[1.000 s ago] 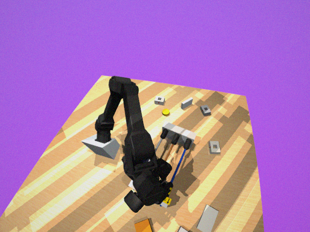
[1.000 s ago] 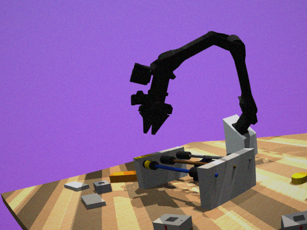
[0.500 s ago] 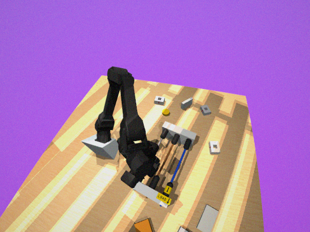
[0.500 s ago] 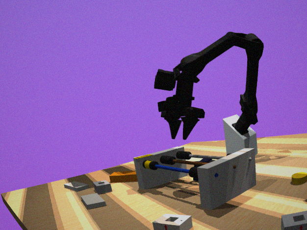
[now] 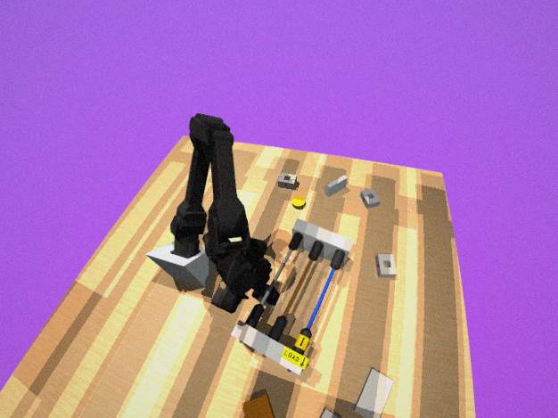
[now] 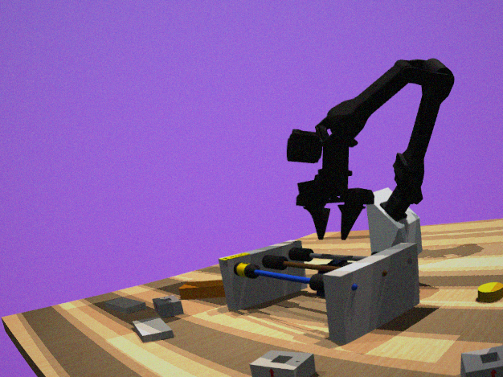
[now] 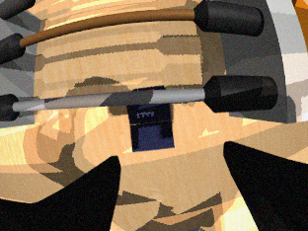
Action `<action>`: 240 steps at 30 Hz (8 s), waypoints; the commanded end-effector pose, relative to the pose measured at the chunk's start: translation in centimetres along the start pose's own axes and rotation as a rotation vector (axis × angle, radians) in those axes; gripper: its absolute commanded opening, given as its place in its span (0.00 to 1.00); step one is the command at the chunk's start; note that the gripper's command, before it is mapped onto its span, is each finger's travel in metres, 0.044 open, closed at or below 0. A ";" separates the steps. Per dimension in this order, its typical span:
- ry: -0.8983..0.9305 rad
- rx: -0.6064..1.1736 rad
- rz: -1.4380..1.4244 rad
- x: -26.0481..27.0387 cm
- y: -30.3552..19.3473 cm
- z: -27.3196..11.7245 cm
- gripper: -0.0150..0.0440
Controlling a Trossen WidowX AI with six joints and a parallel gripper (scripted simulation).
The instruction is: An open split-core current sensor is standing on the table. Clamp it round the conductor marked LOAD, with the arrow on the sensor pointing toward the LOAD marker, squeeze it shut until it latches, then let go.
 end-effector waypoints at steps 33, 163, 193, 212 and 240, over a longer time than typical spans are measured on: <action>0.004 0.001 -0.002 0.1 -0.1 5.2 0.79; -0.240 0.165 1.563 0.4 -1.1 -0.1 0.80; -0.238 0.168 1.563 0.2 -2.5 4.6 0.80; -0.241 0.164 1.557 0.2 -2.3 4.3 0.59; -0.241 0.165 1.557 0.8 1.3 -6.9 0.25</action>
Point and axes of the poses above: the point midway between the two fingers, 35 mm back from their tips, its own z axis out along the fingers, its own x axis across the jaws, y = z × x, the point moved 7 cm from there along -z, back along the fingers, and after that the axes turned 12 degrees about z, right-handed, at the moved point
